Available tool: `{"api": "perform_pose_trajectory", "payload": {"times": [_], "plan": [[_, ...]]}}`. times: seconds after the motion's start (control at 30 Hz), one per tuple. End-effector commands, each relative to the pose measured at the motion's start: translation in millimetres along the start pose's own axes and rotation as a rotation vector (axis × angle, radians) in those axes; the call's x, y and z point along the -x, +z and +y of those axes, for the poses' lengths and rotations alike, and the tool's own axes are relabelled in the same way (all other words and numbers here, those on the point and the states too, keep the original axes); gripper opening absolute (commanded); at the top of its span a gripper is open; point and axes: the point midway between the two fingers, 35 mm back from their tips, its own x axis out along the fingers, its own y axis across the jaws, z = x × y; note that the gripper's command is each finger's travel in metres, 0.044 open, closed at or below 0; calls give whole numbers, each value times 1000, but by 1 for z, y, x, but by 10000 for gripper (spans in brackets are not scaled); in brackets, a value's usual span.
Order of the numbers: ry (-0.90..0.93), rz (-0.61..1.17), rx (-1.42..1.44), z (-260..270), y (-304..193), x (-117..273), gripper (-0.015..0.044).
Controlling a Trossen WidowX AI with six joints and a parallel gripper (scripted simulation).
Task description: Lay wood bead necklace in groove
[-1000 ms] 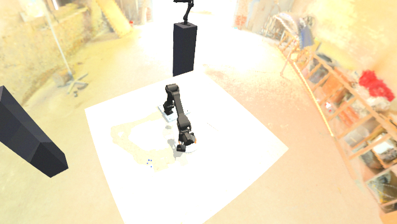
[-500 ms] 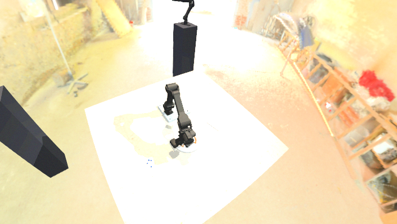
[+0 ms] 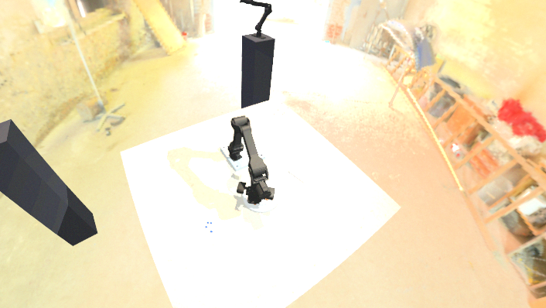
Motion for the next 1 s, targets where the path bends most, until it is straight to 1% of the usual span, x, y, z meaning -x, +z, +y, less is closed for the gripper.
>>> {"api": "perform_pose_trajectory", "payload": {"times": [0.0, 0.37, 0.57, 0.67, 0.97], "plan": [[20, -15, -432, 4, 1, 14, 120], [20, -15, -432, 4, 1, 14, 120], [20, -15, -432, 5, 1, -2, 120], [26, -25, -425, 5, 4, 6, 120], [24, -21, -428, 5, 3, -6, 120]]}}
